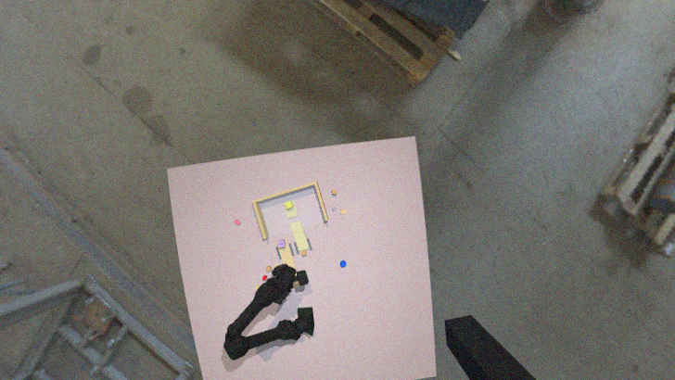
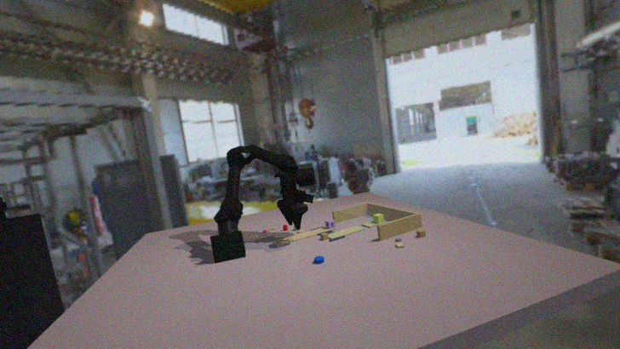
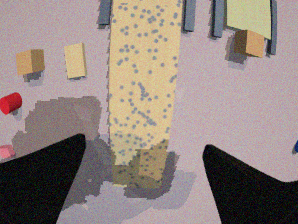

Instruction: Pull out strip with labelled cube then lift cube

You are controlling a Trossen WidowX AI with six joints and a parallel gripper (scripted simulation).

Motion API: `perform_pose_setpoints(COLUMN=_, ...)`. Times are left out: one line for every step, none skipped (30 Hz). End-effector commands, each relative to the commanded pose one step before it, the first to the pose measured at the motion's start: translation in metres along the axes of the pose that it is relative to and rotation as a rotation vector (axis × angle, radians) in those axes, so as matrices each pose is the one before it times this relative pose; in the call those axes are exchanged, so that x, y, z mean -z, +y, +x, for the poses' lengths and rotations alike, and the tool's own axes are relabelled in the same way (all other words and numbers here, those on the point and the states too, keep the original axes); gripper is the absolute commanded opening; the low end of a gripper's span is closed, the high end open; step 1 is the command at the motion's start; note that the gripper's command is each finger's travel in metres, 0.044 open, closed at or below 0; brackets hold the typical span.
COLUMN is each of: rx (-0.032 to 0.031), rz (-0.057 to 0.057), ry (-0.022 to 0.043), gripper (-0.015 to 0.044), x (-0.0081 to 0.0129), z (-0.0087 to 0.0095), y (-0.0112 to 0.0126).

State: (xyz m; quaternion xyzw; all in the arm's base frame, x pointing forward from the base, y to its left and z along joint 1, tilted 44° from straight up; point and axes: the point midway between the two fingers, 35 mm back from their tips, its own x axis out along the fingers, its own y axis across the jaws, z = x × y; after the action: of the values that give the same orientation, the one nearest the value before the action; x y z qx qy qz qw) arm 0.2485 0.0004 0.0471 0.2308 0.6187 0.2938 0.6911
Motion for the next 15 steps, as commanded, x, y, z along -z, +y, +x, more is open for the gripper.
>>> perform_pose_setpoints(rx=-0.00347, rz=0.0037, ry=-0.0026, gripper=0.044, x=-0.01549, z=-0.00185, y=0.00096)
perform_pose_setpoints(rx=0.00001, rz=-0.0001, ry=-0.00012, gripper=0.044, x=-0.00331, z=-0.00041, y=0.00006)
perform_pose_setpoints(rx=0.0, rz=-0.0001, ry=-0.00011, gripper=0.044, x=-0.0032, z=-0.00037, y=0.00008)
perform_pose_setpoints(rx=0.00001, rz=-0.0001, ry=-0.00012, gripper=0.044, x=-0.00332, z=-0.00042, y=0.00007)
perform_pose_setpoints(rx=0.0, rz=-0.0001, ry=-0.00011, gripper=0.044, x=-0.00315, z=-0.00037, y=0.00009)
perform_pose_setpoints(rx=0.00001, rz=-0.0001, ry=-0.00012, gripper=0.044, x=-0.00332, z=-0.00041, y=0.00007)
perform_pose_setpoints(rx=0.0, rz=-0.0001, ry=-0.00011, gripper=0.044, x=-0.00321, z=-0.00038, y=0.00009)
perform_pose_setpoints(rx=0.00001, rz=-0.0001, ry=-0.00012, gripper=0.044, x=-0.00335, z=-0.00043, y=0.00009)
perform_pose_setpoints(rx=0.0, rz=-0.0001, ry=-0.00011, gripper=0.044, x=-0.00314, z=-0.00038, y=0.0001)
perform_pose_setpoints(rx=0.00001, rz=-0.0001, ry=-0.00012, gripper=0.044, x=-0.00332, z=-0.00042, y=0.00009)
perform_pose_setpoints(rx=0.0, rz=-0.0001, ry=-0.00011, gripper=0.044, x=-0.00318, z=-0.00038, y=0.0001)
perform_pose_setpoints(rx=0.00001, rz=-0.0001, ry=-0.00012, gripper=0.044, x=-0.00336, z=-0.00043, y=0.0001)
perform_pose_setpoints(rx=0.0, rz=-0.0001, ry=-0.00011, gripper=0.044, x=-0.00314, z=-0.00038, y=0.00011)
perform_pose_setpoints(rx=0.00001, rz=-0.0001, ry=-0.00012, gripper=0.044, x=-0.00335, z=-0.00043, y=0.0001)
perform_pose_setpoints(rx=0.0, rz=-0.0001, ry=-0.00011, gripper=0.044, x=-0.00319, z=-0.00039, y=0.00011)
